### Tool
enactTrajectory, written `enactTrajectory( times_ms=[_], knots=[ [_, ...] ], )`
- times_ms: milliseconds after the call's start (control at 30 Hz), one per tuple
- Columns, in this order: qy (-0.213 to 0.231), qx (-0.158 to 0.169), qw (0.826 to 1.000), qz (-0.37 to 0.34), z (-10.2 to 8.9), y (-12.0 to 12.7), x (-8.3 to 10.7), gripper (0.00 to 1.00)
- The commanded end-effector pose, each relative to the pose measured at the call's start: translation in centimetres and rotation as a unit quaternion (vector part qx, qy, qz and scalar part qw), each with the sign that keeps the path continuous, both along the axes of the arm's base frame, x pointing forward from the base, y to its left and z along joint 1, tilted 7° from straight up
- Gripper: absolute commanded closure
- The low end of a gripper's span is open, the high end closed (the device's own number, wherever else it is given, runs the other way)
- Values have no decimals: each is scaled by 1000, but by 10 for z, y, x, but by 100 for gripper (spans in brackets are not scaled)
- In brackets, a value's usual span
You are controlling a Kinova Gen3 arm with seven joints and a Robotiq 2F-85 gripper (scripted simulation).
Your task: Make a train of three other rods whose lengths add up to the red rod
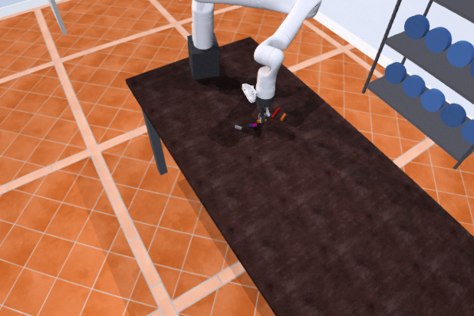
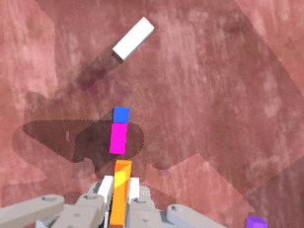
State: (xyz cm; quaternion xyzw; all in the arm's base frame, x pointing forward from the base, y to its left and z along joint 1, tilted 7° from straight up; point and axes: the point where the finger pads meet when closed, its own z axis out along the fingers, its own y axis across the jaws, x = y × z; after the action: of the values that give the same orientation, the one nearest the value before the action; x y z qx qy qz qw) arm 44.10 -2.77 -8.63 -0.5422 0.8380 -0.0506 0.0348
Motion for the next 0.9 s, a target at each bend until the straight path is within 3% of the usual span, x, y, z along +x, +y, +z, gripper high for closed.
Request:
enactTrajectory(
  times_ms=[0,867],
  knots=[
    [-3,-1,1000,2,-1,-1,3,95],
    [-3,-2,1000,5,0,-5,7,95]
  ],
)
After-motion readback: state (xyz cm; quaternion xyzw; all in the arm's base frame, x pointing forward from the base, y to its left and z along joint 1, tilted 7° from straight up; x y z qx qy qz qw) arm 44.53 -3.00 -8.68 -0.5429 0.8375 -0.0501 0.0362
